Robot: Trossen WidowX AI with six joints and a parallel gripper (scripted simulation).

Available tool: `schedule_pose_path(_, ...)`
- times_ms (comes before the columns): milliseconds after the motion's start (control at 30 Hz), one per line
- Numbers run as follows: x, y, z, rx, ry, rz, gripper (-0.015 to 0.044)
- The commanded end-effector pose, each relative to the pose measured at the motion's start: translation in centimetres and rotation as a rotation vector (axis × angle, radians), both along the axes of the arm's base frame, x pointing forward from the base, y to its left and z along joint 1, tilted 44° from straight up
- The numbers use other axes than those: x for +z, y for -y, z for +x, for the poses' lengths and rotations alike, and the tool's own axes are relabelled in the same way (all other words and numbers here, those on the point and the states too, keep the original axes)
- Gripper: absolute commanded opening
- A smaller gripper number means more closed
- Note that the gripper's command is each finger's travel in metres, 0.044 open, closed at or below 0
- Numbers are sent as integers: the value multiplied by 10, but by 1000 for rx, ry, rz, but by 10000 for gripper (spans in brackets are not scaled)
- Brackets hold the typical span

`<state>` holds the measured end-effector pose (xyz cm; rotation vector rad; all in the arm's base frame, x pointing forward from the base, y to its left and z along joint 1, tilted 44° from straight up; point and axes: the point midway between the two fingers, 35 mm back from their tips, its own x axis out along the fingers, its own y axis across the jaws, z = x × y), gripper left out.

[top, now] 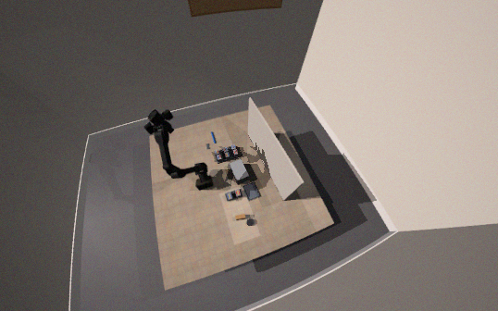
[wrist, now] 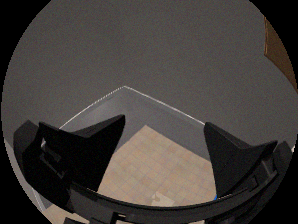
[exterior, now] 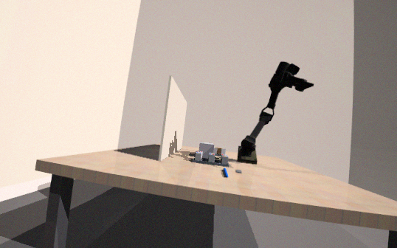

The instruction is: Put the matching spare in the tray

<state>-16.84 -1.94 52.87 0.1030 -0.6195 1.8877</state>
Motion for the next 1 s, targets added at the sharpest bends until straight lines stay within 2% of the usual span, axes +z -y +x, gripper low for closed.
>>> schedule_pose_path(0,0,0,0,0,0,0,426)
schedule_pose_path(233,2,-6,5,-11,-23,-10,440)
schedule_pose_path(533,13,-85,71,-201,-193,-156,440)
schedule_pose_path(833,2,-156,166,-438,-365,-330,440)
schedule_pose_path(967,-12,-179,231,-587,-464,-404,440)
